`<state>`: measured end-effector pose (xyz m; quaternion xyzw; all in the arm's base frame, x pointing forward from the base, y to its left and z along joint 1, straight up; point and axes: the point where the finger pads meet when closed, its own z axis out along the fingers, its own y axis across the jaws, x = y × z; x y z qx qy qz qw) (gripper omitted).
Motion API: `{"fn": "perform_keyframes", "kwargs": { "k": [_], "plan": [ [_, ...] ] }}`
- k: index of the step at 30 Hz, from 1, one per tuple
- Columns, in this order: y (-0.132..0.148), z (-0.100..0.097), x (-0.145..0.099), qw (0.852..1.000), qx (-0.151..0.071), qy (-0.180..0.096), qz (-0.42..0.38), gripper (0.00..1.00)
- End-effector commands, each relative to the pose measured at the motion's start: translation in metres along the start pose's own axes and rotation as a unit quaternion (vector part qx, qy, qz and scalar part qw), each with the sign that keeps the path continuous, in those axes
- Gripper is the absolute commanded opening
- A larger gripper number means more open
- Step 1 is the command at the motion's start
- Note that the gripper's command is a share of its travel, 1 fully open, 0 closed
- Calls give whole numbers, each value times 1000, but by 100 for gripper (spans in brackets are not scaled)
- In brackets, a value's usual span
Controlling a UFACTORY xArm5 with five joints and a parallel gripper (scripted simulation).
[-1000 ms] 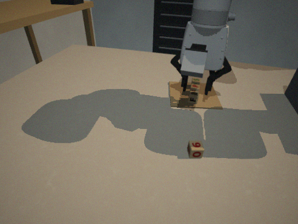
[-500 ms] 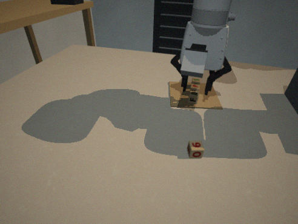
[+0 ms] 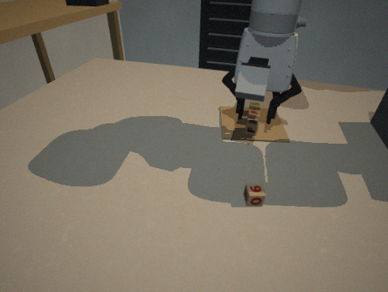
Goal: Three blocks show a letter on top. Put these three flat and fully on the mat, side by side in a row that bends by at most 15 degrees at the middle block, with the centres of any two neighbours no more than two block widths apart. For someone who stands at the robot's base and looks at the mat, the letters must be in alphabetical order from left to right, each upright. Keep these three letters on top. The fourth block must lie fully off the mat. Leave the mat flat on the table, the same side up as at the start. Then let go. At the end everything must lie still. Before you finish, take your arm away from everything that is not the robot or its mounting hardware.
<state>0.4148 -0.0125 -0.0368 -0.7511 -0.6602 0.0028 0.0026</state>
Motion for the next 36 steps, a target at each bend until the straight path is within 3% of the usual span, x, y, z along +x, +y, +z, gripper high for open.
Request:
{"fn": "perform_keyframes", "kwargs": {
  "k": [1,36],
  "plan": [
    [1,-1,0,1000,-2,0,0,57],
    [1,5,0,1000,-2,0,0,57]
  ]
}}
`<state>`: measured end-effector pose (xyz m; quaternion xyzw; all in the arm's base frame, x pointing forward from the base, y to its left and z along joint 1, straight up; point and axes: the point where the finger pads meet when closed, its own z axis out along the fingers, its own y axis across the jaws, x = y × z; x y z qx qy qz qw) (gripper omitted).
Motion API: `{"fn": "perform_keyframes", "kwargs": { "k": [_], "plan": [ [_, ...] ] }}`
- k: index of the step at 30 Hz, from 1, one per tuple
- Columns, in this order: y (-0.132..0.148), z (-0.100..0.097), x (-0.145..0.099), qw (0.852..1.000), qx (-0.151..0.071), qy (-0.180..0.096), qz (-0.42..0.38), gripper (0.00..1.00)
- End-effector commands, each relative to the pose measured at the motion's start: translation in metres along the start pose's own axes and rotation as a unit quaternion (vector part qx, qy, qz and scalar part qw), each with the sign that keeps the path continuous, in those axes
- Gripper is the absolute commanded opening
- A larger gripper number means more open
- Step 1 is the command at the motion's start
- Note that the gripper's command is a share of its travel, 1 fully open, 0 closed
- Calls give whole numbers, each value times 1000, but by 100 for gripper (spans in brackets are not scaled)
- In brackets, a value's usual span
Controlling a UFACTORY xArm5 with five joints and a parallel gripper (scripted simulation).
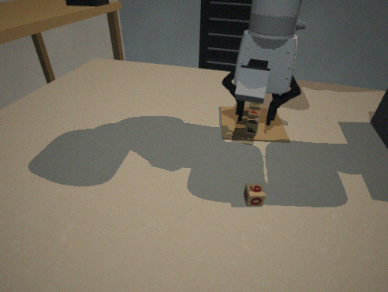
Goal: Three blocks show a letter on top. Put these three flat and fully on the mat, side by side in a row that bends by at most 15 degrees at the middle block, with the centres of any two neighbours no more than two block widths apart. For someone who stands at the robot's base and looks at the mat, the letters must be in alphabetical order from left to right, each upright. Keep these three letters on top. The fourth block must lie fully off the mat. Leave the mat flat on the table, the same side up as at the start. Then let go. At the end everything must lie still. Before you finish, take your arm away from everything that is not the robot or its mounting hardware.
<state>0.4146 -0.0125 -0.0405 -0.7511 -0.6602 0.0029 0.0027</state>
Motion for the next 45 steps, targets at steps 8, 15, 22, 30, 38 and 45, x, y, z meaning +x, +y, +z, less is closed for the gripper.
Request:
{"fn": "perform_keyframes", "kwargs": {
  "k": [8,15,22,30,38,45],
  "plan": [
    [1,16,0,1000,-2,0,0,57],
    [1,22,0,1000,-2,0,0,57],
    [1,25,0,1000,-2,0,0,57],
    [1,25,0,1000,-2,0,0,57],
    [1,25,0,1000,-2,0,0,57],
    [1,25,0,1000,-2,0,0,57]
  ]
}}
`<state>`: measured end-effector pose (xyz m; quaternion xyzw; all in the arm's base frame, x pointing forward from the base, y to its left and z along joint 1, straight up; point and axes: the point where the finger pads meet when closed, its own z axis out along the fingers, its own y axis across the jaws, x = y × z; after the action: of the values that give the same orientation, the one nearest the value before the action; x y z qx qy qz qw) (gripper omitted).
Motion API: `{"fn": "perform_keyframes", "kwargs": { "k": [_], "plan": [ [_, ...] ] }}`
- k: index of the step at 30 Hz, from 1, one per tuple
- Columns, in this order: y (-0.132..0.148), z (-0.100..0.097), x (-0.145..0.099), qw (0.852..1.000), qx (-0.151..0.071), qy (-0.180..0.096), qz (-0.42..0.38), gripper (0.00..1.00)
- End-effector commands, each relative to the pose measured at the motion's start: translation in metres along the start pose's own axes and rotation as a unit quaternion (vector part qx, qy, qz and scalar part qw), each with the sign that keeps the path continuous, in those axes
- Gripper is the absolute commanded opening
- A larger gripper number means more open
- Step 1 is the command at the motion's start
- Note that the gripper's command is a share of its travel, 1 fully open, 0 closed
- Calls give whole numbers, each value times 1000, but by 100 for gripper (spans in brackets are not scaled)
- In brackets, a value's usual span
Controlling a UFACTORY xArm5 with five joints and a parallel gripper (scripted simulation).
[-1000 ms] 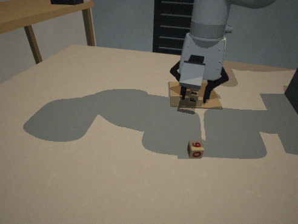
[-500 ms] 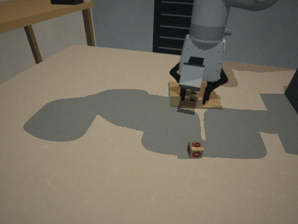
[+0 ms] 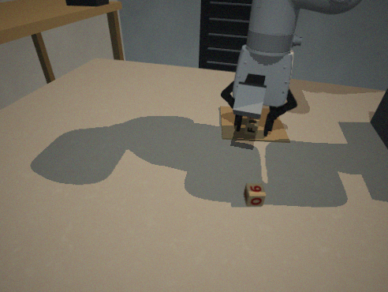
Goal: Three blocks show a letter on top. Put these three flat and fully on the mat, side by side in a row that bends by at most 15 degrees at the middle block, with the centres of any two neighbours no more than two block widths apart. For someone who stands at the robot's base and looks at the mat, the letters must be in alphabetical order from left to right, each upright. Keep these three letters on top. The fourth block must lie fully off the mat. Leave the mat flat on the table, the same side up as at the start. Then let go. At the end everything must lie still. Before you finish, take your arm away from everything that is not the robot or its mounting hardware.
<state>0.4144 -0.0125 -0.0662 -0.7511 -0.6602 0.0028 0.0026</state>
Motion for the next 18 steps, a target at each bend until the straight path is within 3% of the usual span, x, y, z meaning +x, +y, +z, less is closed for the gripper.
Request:
{"fn": "perform_keyframes", "kwargs": {
  "k": [1,11,12,18],
  "plan": [
    [1,-1,0,1000,-2,0,0,57],
    [1,-1,0,1000,-2,0,0,57],
    [1,-1,0,1000,-2,0,0,42],
    [1,-1,0,1000,-2,0,0,42]
  ]
}}
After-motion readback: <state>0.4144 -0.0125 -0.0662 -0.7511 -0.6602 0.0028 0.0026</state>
